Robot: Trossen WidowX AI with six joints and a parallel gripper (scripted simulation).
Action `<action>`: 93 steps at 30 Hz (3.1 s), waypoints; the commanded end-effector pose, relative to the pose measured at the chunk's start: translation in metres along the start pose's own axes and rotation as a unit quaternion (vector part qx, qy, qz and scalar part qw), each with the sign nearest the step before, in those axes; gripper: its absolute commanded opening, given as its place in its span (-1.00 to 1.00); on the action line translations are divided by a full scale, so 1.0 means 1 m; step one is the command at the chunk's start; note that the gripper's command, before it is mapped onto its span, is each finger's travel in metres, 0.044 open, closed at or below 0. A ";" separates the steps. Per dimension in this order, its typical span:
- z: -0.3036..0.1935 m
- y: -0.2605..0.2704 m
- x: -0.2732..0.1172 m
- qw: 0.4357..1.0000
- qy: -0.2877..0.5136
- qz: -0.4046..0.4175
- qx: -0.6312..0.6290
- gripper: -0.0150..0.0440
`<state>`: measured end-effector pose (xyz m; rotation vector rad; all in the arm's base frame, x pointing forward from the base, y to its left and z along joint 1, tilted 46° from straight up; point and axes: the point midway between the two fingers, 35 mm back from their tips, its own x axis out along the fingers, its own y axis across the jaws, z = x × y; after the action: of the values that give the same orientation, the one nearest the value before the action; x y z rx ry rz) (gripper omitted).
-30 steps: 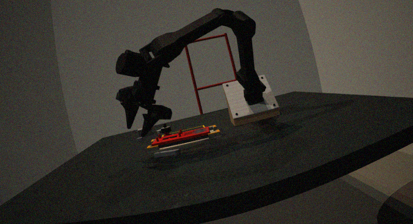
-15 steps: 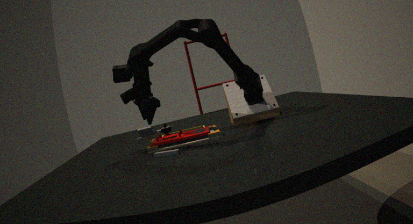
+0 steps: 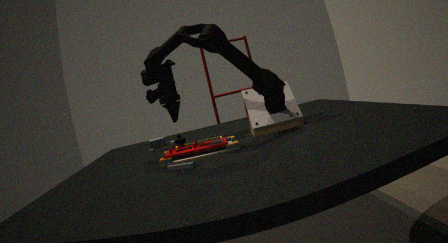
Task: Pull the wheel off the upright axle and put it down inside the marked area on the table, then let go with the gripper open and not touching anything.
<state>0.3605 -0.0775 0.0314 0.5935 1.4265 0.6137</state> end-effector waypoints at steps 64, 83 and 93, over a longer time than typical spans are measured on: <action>0.002 0.009 0.061 1.000 0.002 0.003 -0.004 -0.49; 0.002 0.009 0.055 1.000 0.001 0.003 -0.003 -0.49; 0.002 0.009 0.052 1.000 0.001 0.003 -0.003 -0.49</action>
<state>0.3657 -0.0246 -0.0080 0.5813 1.4339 0.6419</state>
